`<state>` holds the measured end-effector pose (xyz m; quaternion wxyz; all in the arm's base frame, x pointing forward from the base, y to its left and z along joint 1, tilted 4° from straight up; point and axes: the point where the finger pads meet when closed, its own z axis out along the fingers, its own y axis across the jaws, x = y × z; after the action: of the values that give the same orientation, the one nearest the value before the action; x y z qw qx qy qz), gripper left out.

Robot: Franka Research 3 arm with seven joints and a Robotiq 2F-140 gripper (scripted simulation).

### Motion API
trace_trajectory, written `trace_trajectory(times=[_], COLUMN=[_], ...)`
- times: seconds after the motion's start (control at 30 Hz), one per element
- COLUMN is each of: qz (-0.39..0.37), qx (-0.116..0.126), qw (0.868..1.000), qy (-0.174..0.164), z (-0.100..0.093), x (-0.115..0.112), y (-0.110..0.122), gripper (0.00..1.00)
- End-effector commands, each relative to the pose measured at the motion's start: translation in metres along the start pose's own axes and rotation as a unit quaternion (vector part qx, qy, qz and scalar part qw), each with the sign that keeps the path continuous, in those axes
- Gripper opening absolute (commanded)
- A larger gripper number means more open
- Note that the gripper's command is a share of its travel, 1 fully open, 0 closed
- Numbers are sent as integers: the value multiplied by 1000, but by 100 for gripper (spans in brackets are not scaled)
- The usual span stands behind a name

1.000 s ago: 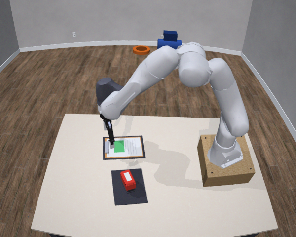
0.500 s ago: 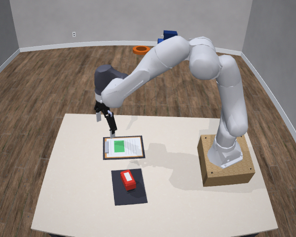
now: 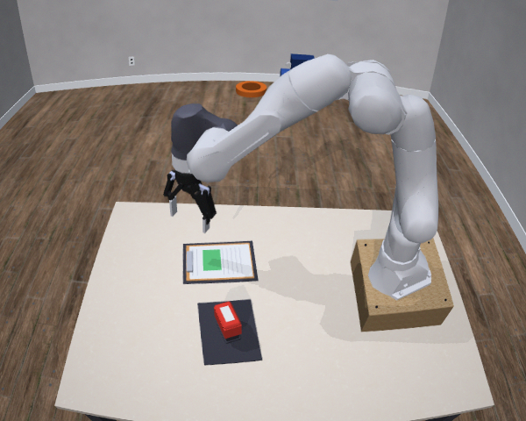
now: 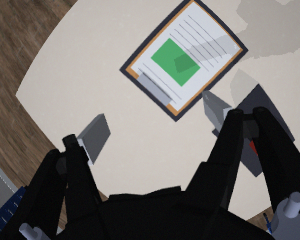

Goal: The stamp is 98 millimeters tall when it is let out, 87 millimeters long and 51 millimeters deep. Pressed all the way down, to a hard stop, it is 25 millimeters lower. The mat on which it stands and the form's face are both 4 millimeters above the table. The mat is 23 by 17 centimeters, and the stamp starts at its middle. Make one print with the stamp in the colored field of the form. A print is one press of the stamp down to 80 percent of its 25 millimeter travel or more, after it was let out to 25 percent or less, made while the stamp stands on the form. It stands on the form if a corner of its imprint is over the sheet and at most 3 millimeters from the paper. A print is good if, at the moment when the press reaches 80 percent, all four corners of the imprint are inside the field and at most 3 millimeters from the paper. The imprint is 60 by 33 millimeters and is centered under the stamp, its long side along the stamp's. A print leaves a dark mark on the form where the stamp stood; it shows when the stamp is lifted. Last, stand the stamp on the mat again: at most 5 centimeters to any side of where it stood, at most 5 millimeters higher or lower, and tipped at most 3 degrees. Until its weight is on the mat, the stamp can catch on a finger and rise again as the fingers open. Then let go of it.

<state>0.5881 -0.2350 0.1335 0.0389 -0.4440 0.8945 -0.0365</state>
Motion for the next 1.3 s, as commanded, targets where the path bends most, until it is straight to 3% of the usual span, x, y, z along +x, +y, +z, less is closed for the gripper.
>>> trace_trajectory(times=[0.0,0.07,0.17,0.33,0.57,0.63,0.67,0.97,1.27], qz=[-138,-138,-203,-274,-386,-386,-428,-428,-428], qx=[-10,-10,-14,-21,-31,-31,-30,-30,-30], qw=[990,990,979,961,921,921,903,903,903], qy=[-10,-10,-10,-13,-24,-24,-31,-31,-31], z=[2,2,3,6,13,13,15,26,27], x=[0,0,-7,-29,-82,-82,-91,-166,-176], y=[6,6,14,43,112,112,124,222,235], gripper=[55,55,55,55,55,55,55,55,55])
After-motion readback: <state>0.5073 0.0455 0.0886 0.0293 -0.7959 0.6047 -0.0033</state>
